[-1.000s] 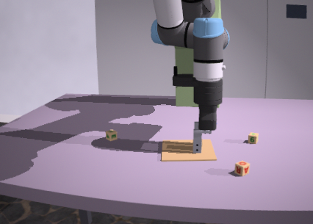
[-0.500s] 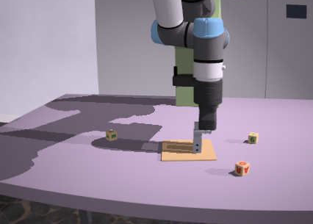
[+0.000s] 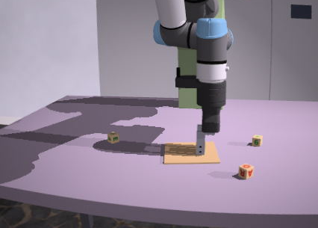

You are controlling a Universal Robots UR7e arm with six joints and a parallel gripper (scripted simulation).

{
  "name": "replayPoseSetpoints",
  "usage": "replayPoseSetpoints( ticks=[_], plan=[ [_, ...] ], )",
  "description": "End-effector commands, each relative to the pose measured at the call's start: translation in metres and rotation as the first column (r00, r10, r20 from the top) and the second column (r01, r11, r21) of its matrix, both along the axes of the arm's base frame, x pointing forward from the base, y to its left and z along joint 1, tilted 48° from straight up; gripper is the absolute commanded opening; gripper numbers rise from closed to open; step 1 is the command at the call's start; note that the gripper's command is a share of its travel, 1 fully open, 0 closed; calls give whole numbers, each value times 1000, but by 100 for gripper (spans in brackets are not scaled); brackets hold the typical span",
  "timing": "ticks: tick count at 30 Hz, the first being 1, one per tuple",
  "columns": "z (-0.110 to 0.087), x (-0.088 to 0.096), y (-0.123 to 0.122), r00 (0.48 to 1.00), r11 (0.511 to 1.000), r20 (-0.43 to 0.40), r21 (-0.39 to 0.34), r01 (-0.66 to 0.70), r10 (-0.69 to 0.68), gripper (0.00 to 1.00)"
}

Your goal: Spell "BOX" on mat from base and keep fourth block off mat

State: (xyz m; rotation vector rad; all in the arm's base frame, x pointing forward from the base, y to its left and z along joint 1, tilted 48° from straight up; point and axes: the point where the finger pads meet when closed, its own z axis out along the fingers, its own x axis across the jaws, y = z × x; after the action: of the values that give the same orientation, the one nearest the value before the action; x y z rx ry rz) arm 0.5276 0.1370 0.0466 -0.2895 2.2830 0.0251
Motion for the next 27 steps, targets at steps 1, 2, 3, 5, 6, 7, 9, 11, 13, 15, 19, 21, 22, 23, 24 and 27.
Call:
replayPoseSetpoints(
  ticks=[1,2,3,5,6,7,9,11,13,15,19,21,22,23,24,27],
  plan=[
    [0,0,0,1000,1000,1,0,0,0,79],
    [0,0,0,1000,1000,1,0,0,0,79],
    [0,0,0,1000,1000,1,0,0,0,79],
    [0,0,0,1000,1000,1,0,0,0,79],
    [0,0,0,1000,1000,1,0,0,0,79],
    [0,0,0,1000,1000,1,0,0,0,79],
    [0,0,0,1000,1000,1,0,0,0,79],
    [0,0,0,1000,1000,1,0,0,0,79],
    [0,0,0,1000,1000,1,0,0,0,49],
    [0,0,0,1000,1000,1,0,0,0,49],
    [0,0,0,1000,1000,1,0,0,0,49],
    [0,0,0,1000,1000,1,0,0,0,49],
    [0,0,0,1000,1000,1,0,0,0,49],
    [0,0,0,1000,1000,1,0,0,0,49],
    [0,0,0,1000,1000,1,0,0,0,49],
    [0,0,0,1000,1000,1,0,0,0,49]
  ],
)
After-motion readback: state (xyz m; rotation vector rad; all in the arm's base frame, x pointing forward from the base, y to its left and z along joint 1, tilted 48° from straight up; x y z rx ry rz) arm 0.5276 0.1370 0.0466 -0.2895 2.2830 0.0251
